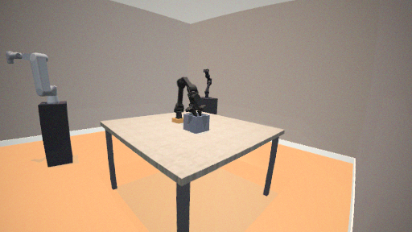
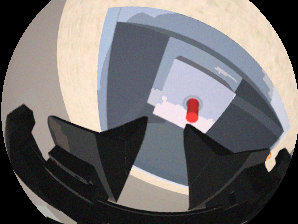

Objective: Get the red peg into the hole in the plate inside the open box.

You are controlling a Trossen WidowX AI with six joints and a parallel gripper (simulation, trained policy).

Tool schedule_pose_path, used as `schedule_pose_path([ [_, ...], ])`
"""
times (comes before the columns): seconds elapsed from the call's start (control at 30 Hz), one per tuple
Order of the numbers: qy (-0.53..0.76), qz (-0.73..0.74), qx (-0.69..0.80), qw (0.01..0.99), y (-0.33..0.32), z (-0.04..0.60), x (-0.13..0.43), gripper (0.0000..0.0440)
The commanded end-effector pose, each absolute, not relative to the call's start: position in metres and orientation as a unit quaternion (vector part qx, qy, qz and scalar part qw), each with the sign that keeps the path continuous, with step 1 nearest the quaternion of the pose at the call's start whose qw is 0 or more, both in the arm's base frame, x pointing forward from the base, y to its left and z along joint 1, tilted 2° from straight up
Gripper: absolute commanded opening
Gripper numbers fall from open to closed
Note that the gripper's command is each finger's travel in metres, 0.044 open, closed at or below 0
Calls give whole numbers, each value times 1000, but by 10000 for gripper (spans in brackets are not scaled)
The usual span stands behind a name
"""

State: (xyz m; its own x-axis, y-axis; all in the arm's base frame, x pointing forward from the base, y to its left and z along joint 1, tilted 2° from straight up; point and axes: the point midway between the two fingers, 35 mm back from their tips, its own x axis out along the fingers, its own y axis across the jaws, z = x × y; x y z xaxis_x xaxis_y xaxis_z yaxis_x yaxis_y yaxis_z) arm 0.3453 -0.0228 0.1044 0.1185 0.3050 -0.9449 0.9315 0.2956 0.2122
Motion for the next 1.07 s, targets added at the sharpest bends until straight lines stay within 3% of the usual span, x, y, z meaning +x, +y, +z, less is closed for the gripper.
schedule_pose_path([
  [0.0,595,-274,532,536,-23,116,349,186],
  [0.53,586,-222,573,528,-30,150,364,258],
  [0.7,581,-206,573,540,-36,160,370,231],
  [1.03,568,-170,568,571,-51,169,386,227],
])
